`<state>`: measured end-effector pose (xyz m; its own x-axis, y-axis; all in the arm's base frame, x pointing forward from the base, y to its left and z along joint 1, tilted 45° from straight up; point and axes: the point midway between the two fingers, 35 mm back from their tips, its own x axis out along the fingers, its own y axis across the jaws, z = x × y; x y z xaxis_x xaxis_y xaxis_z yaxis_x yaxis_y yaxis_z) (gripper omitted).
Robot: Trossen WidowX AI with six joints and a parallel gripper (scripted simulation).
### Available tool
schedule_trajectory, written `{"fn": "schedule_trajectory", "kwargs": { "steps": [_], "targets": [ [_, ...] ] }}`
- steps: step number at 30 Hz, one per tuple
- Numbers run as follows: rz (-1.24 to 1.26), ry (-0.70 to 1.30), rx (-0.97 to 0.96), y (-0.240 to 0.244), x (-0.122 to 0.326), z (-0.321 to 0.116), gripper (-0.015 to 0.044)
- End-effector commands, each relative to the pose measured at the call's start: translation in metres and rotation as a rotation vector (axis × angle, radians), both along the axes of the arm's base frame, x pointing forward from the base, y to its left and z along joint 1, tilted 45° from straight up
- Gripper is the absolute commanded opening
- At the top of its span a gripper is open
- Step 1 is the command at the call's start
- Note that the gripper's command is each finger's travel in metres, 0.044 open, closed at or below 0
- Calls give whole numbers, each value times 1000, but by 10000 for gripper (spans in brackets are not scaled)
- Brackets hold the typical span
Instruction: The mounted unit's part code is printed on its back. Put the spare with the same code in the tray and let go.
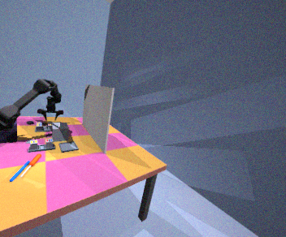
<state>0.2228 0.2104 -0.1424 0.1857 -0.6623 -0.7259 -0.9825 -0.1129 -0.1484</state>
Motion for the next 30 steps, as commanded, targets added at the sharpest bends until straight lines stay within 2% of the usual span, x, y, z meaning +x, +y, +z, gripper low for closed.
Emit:
{"fn": "schedule_trajectory", "kwargs": {
  "steps": [1, 30],
  "targets": [
    [7, 8, -13, -7, 0, -7, 300],
    [7, 6, -15, -37, 6, -36, 300]
  ]
}}
